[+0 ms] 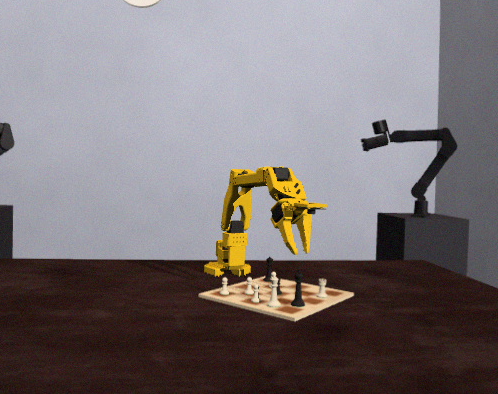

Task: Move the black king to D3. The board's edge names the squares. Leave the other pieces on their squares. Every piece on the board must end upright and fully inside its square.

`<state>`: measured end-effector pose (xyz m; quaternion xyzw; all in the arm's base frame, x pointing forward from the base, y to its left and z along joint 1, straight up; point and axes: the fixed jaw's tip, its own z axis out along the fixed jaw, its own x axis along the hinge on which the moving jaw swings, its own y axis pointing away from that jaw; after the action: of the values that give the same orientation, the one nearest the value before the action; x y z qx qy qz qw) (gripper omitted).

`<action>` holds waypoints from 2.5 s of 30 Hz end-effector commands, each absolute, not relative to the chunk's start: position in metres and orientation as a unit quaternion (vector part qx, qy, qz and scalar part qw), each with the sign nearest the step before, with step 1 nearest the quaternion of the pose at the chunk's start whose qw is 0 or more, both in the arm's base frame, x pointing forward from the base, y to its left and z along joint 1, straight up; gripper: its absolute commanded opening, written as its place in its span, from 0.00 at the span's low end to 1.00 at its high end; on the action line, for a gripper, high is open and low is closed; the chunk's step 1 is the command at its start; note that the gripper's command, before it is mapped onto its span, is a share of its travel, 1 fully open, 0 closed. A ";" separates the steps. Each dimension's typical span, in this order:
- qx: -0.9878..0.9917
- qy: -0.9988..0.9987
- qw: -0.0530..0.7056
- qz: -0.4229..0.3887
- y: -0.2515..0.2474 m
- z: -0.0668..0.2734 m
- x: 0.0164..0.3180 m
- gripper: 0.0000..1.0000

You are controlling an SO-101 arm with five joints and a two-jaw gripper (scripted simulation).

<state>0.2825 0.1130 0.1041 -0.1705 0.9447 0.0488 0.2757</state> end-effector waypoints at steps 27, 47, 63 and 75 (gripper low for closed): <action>-0.163 0.948 0.270 0.048 0.109 0.092 0.280 0.12; -0.163 0.948 0.270 0.048 0.109 0.054 0.281 0.12; -0.163 0.948 0.270 0.048 0.110 0.038 0.281 0.12; -0.163 0.948 0.270 0.048 0.109 0.034 0.279 0.12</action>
<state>0.2801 0.1115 0.0387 -0.1696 0.9451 0.0484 0.2750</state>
